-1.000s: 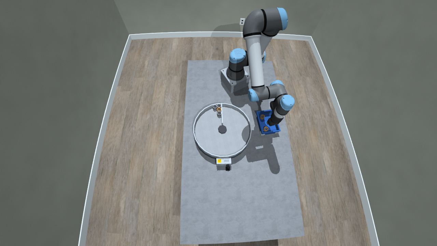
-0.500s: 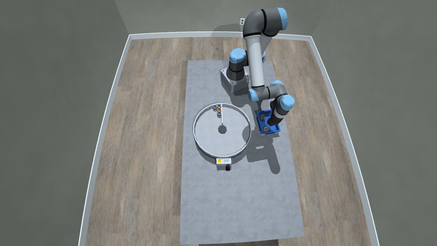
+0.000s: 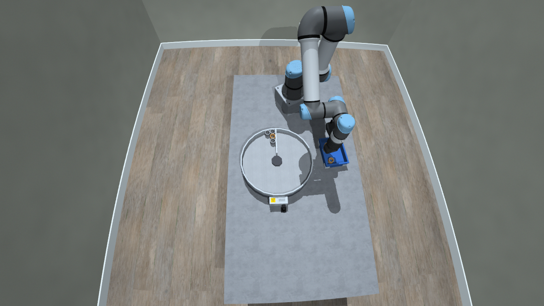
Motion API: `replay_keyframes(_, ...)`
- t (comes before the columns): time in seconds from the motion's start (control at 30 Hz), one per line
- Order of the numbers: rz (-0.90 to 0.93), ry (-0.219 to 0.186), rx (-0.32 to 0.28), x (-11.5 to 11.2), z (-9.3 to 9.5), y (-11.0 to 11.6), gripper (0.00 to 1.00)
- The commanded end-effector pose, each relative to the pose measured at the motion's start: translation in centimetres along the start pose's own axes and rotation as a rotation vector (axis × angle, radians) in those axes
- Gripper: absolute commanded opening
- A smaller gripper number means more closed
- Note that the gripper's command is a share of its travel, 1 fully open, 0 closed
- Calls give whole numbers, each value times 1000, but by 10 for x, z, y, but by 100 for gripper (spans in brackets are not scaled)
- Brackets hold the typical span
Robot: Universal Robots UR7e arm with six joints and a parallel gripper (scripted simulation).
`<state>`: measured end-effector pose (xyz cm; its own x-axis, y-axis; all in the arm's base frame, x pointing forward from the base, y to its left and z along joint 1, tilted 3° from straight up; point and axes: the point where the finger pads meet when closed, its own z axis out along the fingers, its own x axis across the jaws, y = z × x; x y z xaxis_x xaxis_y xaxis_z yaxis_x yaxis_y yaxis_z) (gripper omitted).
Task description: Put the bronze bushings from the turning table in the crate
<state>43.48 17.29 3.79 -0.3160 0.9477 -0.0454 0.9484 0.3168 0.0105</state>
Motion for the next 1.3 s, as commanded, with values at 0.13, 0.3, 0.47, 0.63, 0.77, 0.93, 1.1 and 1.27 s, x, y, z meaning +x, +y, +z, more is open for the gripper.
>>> replay_keyframes(0.13, -8, 0, -2, -18, 0, -13, 40)
replay_keyframes(0.3, -19, 0, -2, -44, 0, -34, 40)
replay_keyframes(0.47, -19, 0, -2, -44, 0, -34, 40)
replay_keyframes(0.63, -19, 0, -2, -44, 0, -34, 40)
replay_keyframes(0.77, -34, 0, -2, -79, 1, -61, 40)
replay_keyframes(0.93, -37, 0, -2, -87, 2, -67, 40)
replay_keyframes(1.1, -37, 0, -2, -87, 2, -67, 40)
replay_keyframes(1.27, -44, 0, -1, -105, 2, -81, 40)
